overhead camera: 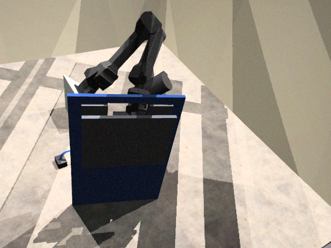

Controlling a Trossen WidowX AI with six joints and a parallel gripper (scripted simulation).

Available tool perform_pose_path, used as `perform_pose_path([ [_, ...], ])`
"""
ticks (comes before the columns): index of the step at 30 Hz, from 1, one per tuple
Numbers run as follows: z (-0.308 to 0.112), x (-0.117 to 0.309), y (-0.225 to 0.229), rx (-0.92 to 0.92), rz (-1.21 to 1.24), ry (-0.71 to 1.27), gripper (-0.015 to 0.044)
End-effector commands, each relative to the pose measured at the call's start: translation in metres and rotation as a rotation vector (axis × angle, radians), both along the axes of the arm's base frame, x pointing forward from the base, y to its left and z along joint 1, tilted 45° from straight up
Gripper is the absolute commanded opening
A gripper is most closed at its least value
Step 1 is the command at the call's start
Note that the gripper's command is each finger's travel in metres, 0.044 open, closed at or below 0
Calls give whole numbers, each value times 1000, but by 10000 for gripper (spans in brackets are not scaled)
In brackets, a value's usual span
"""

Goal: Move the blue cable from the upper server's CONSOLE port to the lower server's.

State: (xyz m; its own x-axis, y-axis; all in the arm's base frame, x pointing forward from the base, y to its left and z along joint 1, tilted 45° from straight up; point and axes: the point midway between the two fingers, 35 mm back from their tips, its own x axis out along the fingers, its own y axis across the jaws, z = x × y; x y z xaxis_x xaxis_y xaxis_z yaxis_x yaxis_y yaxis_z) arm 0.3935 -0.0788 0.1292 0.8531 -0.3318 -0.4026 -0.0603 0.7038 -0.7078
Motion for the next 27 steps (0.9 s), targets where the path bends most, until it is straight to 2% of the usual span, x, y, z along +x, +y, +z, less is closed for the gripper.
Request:
perform_pose_path([
  [1, 3, 2, -1, -3, -7, -11, 0],
  [27, 2, 7, -2, -3, -8, -12, 0],
])
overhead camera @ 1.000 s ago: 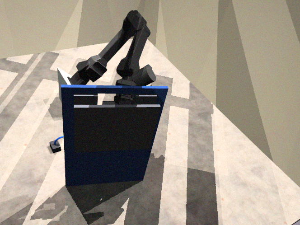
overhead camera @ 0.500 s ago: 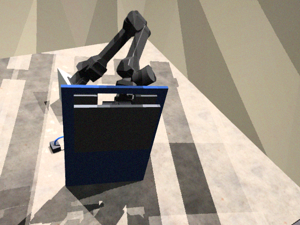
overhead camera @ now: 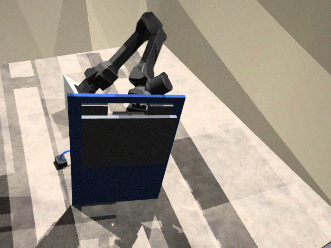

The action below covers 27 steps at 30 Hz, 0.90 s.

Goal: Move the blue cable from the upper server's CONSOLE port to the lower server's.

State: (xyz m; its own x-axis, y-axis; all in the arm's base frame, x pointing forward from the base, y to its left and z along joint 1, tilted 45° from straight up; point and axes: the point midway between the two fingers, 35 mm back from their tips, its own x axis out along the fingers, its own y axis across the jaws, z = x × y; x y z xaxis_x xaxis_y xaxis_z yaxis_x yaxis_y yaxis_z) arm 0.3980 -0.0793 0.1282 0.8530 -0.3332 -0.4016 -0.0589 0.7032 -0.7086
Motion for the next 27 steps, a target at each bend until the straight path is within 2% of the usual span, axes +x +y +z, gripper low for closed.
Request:
perform_pose_path([
  [1, 3, 2, -1, -2, -7, -11, 0],
  [27, 2, 7, -2, -3, -9, -12, 0],
])
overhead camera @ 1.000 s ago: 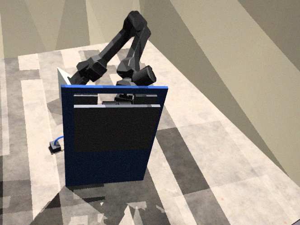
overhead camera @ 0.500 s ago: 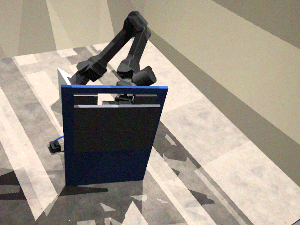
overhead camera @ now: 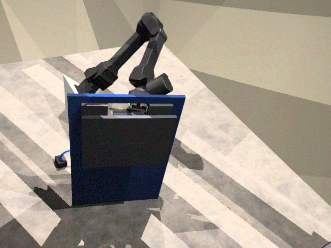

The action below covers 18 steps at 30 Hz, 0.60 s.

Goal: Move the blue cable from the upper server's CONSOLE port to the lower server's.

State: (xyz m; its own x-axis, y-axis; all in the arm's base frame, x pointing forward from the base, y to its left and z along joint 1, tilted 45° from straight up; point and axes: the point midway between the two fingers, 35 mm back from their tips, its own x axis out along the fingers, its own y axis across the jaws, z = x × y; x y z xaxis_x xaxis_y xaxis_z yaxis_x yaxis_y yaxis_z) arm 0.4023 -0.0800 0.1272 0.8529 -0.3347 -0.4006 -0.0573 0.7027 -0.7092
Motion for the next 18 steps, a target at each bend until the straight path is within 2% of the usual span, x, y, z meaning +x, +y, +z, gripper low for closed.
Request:
perform_pose_path([
  [1, 3, 2, -1, -2, -7, -11, 0],
  [18, 3, 5, -2, -2, -8, -12, 0],
])
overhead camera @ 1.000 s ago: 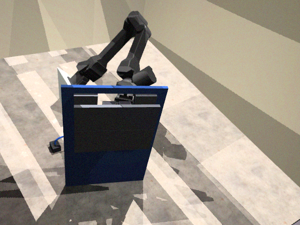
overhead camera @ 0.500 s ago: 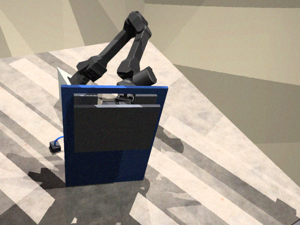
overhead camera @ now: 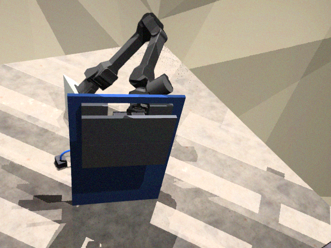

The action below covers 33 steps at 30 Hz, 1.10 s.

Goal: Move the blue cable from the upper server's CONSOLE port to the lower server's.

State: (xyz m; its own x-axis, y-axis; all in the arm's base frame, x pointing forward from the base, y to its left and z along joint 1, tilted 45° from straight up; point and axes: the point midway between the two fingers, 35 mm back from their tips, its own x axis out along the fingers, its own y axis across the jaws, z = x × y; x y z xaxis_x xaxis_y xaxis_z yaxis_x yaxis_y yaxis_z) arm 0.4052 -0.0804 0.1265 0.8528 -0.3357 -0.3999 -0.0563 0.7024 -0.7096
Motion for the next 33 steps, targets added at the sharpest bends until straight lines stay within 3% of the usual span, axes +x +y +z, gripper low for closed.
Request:
perform_pose_path([
  [1, 3, 2, -1, -2, -7, -12, 0],
  [33, 2, 8, -2, -3, -9, -13, 0],
])
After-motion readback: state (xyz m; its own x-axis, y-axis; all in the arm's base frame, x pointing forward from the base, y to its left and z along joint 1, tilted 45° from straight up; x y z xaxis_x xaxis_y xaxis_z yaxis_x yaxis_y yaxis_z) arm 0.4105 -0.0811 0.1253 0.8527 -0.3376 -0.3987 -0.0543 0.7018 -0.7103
